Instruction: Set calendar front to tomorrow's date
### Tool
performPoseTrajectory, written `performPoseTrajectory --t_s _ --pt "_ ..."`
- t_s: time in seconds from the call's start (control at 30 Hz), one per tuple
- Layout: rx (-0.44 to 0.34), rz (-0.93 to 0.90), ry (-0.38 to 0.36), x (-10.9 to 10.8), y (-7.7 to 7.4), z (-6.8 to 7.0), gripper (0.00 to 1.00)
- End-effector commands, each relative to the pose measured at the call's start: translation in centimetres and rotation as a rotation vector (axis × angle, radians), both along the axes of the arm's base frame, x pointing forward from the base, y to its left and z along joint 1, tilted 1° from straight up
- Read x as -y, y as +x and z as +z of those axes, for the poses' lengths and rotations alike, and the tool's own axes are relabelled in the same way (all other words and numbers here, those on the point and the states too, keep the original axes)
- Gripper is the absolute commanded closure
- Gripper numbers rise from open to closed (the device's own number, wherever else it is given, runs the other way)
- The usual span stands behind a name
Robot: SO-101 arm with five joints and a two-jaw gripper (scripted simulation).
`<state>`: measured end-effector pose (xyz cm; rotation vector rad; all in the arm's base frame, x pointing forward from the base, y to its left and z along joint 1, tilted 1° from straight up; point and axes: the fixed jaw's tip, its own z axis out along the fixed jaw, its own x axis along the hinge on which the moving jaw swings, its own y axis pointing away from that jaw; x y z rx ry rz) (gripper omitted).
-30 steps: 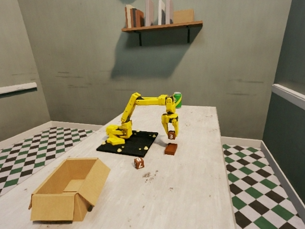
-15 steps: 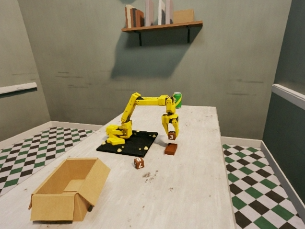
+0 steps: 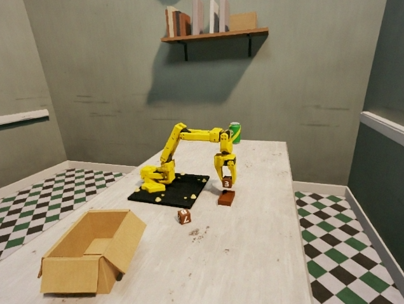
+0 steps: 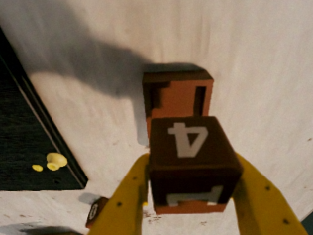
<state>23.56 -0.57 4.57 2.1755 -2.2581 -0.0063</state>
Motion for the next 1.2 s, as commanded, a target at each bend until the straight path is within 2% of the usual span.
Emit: performPoseTrajectory --t_s 0.0,1.17 --pt "0.012 -0.002 0.001 0.2 0.0 0.0 1.00" --pt "0.012 -0.002 0.001 0.1 0.0 -1.3 1.00"
